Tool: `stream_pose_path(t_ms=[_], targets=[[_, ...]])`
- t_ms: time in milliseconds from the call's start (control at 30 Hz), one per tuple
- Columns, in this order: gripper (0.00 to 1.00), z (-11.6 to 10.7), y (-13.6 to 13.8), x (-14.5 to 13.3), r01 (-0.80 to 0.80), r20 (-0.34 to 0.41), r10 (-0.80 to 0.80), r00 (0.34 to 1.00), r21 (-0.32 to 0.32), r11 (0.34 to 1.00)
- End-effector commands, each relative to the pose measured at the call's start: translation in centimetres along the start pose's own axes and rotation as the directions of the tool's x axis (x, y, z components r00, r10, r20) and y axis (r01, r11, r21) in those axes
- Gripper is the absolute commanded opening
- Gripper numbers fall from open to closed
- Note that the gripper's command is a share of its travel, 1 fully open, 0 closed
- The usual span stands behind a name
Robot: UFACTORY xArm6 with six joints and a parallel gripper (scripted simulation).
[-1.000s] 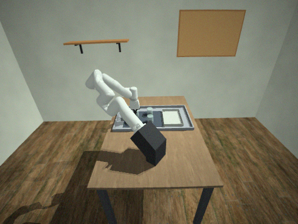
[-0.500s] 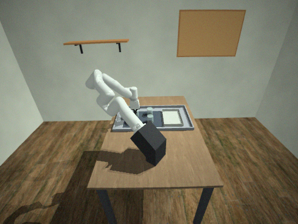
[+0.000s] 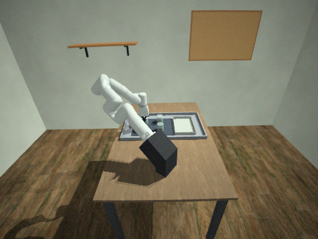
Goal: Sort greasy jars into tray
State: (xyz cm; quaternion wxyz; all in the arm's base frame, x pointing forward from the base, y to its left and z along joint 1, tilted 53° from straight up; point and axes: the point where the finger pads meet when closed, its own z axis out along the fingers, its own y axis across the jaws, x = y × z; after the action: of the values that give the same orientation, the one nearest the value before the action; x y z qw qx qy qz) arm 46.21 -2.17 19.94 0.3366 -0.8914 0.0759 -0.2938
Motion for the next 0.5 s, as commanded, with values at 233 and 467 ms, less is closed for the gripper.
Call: stream_pose_path(t_ms=[233, 467], targets=[[0.0, -0.07, 0.0, 0.23, 0.001, -0.002, -0.001, 1.0, -0.001, 1.0], [0.0, -0.08, 0.0, 0.3, 0.001, -0.002, -0.001, 1.0, -0.001, 1.0]])
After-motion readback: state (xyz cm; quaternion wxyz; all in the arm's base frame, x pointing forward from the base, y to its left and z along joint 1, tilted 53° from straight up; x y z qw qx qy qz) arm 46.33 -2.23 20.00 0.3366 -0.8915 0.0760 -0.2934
